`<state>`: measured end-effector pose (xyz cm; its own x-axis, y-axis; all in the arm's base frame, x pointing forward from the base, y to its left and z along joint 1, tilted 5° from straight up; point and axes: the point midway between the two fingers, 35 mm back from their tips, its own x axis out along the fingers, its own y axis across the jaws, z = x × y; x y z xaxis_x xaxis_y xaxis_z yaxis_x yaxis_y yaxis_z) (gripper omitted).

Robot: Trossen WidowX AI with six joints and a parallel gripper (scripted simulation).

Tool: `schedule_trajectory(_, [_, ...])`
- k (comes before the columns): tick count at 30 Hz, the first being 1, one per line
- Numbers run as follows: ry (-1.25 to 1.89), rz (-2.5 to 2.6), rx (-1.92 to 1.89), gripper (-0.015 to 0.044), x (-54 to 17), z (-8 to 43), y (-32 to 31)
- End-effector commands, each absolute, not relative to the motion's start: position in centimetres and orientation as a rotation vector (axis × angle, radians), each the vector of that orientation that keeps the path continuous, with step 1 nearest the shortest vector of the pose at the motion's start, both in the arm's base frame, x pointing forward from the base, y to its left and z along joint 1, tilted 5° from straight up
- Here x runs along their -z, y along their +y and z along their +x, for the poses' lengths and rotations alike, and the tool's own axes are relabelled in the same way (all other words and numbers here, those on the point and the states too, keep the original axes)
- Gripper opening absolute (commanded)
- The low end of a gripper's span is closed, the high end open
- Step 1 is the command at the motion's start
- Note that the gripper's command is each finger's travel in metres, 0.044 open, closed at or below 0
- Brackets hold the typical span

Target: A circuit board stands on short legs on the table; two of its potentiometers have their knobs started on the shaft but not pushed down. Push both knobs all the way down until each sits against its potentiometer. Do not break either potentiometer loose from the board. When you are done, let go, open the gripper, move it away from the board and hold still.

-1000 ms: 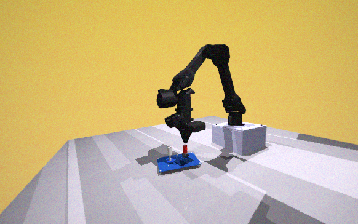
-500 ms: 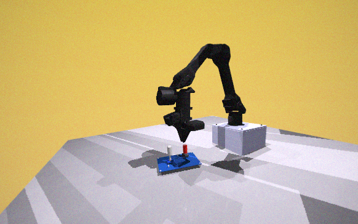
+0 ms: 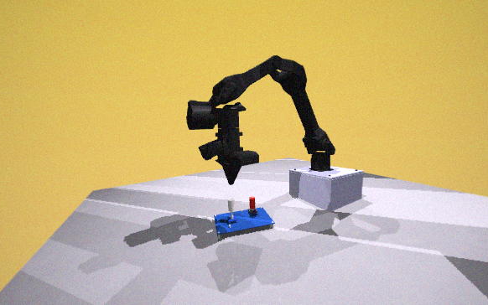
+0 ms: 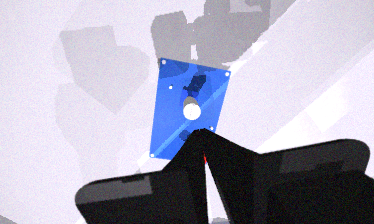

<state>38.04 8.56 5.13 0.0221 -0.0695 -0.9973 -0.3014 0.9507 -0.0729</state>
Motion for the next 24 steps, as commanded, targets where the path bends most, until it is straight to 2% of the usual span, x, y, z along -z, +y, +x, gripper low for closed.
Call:
schedule_trajectory(1, [1.556, -0.287, -0.181, 0.0, -5.3, 38.5, 8.9])
schedule_trajectory(24, [1.556, -0.287, -0.18, 0.0, -1.5, 38.5, 8.7])
